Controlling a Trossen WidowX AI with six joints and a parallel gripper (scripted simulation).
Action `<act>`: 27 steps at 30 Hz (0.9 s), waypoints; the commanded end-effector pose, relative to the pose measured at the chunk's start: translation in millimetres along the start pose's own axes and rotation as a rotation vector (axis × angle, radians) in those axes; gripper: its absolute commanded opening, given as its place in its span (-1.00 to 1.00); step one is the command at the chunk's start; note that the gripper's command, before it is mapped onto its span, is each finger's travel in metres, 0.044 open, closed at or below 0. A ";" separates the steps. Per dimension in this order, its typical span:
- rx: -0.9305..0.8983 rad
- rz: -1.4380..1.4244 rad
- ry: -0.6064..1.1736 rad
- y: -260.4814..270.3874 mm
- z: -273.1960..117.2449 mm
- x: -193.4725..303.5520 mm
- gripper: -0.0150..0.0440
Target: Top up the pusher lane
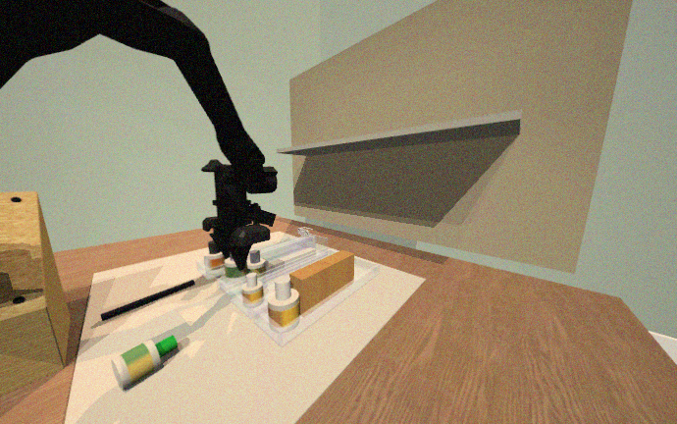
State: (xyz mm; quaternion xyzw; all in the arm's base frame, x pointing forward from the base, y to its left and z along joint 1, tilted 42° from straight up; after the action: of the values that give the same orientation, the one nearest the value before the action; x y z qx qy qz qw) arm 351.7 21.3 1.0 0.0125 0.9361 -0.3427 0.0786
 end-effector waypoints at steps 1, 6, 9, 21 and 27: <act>-0.003 0.018 -0.024 0.2 -0.7 -7.8 -0.49; -0.003 0.018 -0.025 0.2 1.1 -7.9 -0.49; -0.003 0.018 -0.025 0.2 2.2 -7.9 -0.49; -0.002 0.018 -0.025 0.1 6.6 -7.5 -0.49; -0.002 0.018 -0.025 0.0 8.8 -7.2 -0.49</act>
State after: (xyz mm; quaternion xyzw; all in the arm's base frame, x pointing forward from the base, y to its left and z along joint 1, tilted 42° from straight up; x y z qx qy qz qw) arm 353.7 15.5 -5.4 0.0127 0.9364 -0.3417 0.0791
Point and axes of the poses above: the point midway between the two fingers, 35 mm back from their tips, its own z axis out along the fingers, its own y axis across the jaws, x = y × z, the point moved 1 cm from there along -z, back along the fingers, and after that the axes turned 13 degrees about z, right-handed, at the moved point
